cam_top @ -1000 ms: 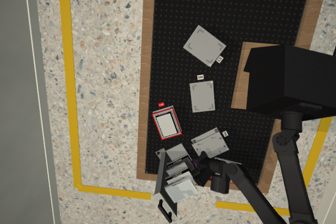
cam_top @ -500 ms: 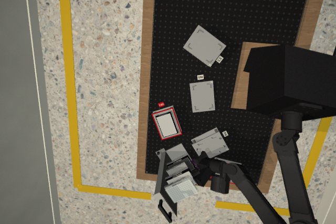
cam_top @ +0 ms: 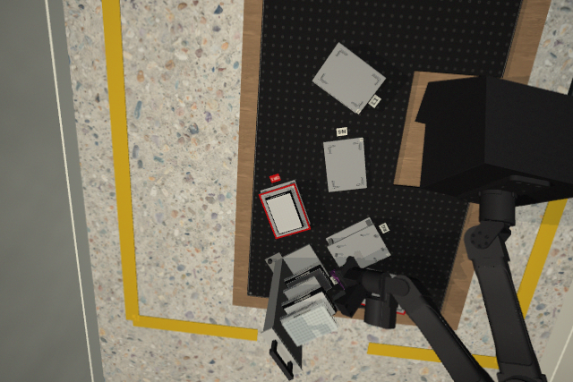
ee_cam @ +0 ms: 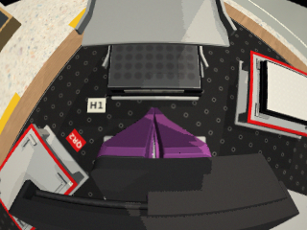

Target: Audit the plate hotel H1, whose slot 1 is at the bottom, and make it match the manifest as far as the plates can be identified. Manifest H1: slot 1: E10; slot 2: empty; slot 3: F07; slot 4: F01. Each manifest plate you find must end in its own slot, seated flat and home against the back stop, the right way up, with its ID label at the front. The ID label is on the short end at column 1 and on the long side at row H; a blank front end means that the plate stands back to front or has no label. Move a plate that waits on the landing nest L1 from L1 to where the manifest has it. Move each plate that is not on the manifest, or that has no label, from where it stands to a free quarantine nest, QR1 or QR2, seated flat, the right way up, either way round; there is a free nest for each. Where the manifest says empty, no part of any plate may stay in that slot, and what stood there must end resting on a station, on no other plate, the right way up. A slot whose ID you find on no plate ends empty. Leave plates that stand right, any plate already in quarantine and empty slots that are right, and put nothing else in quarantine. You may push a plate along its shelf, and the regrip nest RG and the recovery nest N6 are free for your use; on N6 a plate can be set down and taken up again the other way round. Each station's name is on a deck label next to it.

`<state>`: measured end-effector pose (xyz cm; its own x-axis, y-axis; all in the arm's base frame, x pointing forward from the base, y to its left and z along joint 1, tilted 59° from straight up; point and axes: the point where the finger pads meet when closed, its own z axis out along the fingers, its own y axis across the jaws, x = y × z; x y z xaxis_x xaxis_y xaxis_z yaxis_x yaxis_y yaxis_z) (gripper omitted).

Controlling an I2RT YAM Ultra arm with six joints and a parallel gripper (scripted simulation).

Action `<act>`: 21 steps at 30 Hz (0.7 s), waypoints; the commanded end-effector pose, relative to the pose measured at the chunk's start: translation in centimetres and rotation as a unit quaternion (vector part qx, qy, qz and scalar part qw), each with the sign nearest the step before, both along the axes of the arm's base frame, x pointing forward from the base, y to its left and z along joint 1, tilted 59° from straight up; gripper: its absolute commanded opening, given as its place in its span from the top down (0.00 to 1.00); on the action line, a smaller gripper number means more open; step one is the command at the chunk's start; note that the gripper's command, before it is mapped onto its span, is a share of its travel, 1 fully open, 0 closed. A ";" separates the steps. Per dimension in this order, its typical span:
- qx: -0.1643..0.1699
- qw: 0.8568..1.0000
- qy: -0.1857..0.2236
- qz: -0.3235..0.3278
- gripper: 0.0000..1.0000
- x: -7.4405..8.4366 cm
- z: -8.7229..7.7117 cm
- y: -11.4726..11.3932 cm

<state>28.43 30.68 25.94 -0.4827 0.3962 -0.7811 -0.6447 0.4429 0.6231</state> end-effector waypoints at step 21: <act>0.008 1.000 -0.008 -0.011 1.00 -2.4 -1.4 -1.4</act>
<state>25.99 29.79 24.07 -0.4838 0.3942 -0.7813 -0.6450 0.4428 0.6228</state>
